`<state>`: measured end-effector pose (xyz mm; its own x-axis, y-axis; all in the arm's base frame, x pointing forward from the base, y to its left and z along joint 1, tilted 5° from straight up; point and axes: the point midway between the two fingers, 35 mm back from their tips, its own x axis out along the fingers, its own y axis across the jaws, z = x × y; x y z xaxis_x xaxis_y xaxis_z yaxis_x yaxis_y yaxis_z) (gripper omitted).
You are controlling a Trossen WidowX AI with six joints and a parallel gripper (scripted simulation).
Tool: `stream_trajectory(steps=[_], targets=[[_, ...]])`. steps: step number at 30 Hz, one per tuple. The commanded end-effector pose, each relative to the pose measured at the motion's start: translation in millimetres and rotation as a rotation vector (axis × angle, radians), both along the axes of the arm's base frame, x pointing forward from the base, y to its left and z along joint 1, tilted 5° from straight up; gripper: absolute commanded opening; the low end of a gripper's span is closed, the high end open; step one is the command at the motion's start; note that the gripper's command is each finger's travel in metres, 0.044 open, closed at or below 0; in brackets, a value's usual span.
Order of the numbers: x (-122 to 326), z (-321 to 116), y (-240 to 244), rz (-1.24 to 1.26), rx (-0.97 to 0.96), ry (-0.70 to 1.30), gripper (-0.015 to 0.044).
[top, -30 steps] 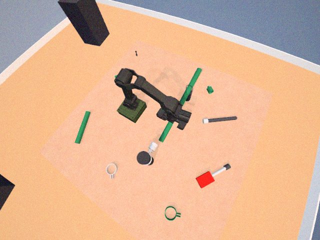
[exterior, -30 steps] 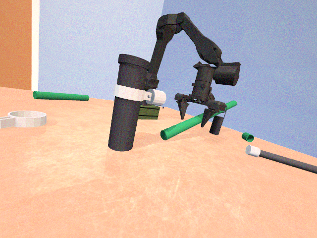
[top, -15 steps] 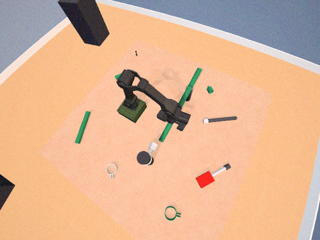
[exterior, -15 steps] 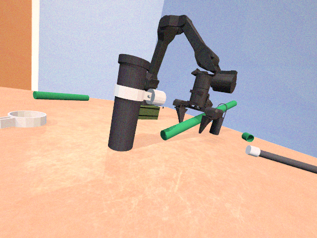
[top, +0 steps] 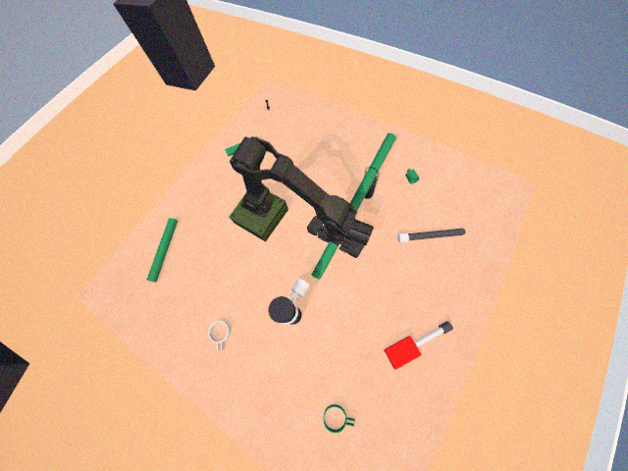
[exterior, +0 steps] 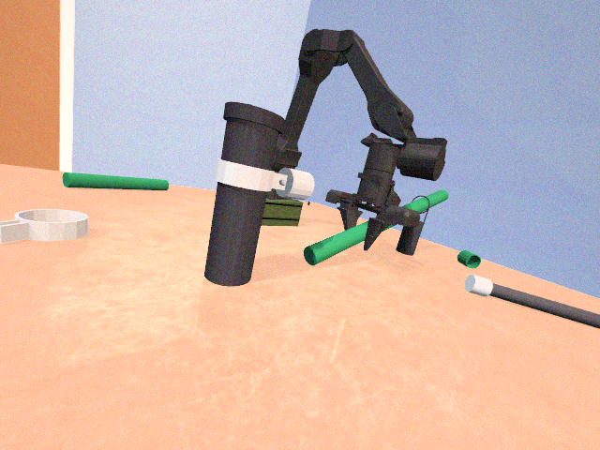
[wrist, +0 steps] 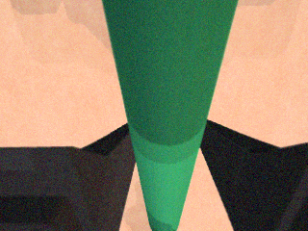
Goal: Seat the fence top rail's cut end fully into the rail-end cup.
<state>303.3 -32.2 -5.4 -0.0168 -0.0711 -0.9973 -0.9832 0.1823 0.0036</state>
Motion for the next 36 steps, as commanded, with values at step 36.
stream_trajectory(steps=[36], targets=[[-6, 76, -14, -0.006, -0.263, 0.057, 0.0]])
